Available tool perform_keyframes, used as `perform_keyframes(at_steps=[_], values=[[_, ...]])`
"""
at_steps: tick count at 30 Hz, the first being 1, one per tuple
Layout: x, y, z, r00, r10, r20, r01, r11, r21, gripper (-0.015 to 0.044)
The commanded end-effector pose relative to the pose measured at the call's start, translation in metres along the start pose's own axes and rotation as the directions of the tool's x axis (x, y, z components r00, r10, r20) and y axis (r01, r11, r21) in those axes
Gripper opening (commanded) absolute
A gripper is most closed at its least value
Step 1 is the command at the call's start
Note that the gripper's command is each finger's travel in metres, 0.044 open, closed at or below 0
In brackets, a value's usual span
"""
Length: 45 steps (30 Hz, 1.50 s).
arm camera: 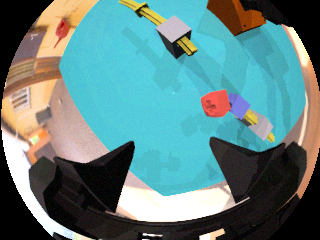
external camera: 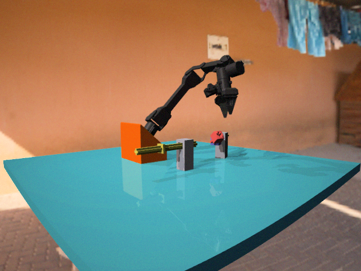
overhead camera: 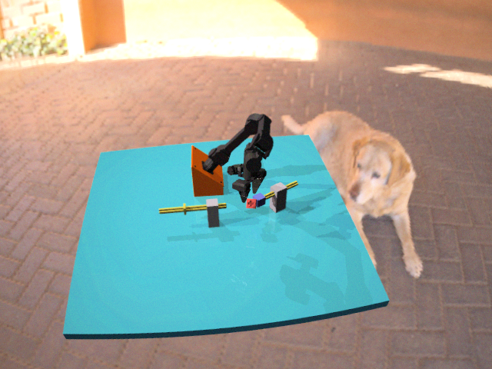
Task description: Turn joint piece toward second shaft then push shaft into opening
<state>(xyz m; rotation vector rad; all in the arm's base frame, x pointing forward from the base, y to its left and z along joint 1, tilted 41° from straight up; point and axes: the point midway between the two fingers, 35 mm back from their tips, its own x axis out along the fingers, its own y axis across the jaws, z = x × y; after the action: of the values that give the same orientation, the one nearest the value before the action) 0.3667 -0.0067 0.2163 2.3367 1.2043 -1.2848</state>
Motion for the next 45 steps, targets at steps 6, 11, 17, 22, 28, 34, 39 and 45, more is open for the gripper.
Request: perform_keyframes(at_steps=[6, 11, 17, 22, 28, 34, 39, 45], values=[[0.0010, -0.0005, -0.0008, 1.000, -0.002, -0.005, 0.000, 0.965, -0.262, 0.0440], [0.0016, -0.0007, -0.0008, 1.000, -0.002, -0.006, -0.001, 0.914, -0.405, 0.0440], [0.0022, -0.0008, -0.0009, 1.000, -0.002, -0.007, -0.002, 0.826, -0.563, 0.0440], [0.0027, -0.0010, -0.0009, 1.000, -0.002, -0.007, -0.004, 0.732, -0.682, 0.0440], [0.0034, -0.0011, -0.0010, 1.000, -0.002, -0.008, -0.005, 0.596, -0.803, 0.0440], [0.0040, -0.0013, -0.0010, 1.000, -0.002, -0.009, -0.007, 0.441, -0.897, 0.0440], [0.0046, -0.0014, -0.0010, 1.000, -0.002, -0.010, -0.009, 0.301, -0.954, 0.0440], [0.0052, -0.0016, -0.0011, 1.000, -0.002, -0.011, -0.010, 0.124, -0.992, 0.0440]])
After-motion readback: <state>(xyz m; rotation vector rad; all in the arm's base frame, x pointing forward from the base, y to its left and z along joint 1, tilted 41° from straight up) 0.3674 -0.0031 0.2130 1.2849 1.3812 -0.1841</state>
